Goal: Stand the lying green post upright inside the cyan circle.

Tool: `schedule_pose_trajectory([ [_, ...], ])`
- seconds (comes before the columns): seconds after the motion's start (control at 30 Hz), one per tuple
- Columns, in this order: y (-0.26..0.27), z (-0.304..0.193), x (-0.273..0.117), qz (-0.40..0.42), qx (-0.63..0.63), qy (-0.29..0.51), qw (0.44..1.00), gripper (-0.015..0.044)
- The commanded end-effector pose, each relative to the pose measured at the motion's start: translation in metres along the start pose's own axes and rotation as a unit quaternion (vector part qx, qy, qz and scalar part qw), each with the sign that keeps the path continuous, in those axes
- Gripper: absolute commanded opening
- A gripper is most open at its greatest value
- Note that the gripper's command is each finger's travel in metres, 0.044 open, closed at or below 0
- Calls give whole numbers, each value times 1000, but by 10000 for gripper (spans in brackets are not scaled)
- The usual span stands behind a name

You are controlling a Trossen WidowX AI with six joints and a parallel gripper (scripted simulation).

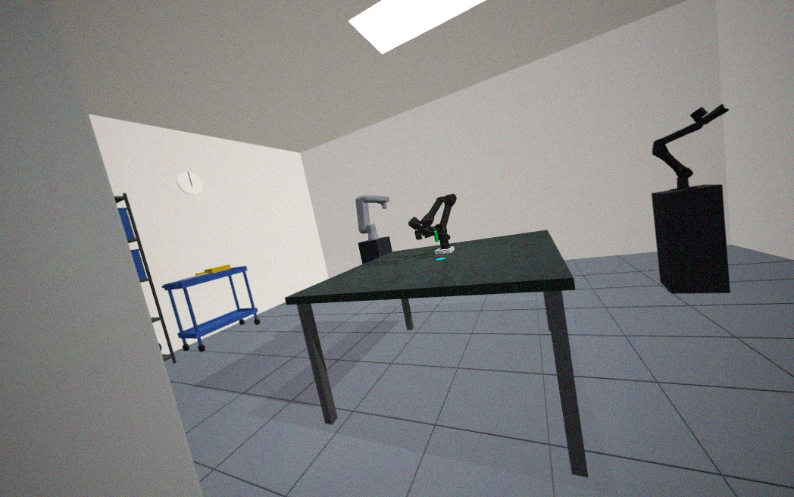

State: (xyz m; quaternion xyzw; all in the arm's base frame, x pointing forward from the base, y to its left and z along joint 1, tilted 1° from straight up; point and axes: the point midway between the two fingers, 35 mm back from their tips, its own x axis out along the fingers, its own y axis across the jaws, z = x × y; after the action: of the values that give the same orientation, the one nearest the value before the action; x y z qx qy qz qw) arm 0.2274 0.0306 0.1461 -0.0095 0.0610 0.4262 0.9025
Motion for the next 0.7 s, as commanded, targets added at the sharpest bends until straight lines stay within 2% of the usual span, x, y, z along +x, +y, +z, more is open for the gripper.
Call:
schedule_pose_trajectory([
  [0.0,2,1,-2,2,-11,-10,1000,23],
  [0.67,7,0,-6,4,-23,-26,999,23],
])
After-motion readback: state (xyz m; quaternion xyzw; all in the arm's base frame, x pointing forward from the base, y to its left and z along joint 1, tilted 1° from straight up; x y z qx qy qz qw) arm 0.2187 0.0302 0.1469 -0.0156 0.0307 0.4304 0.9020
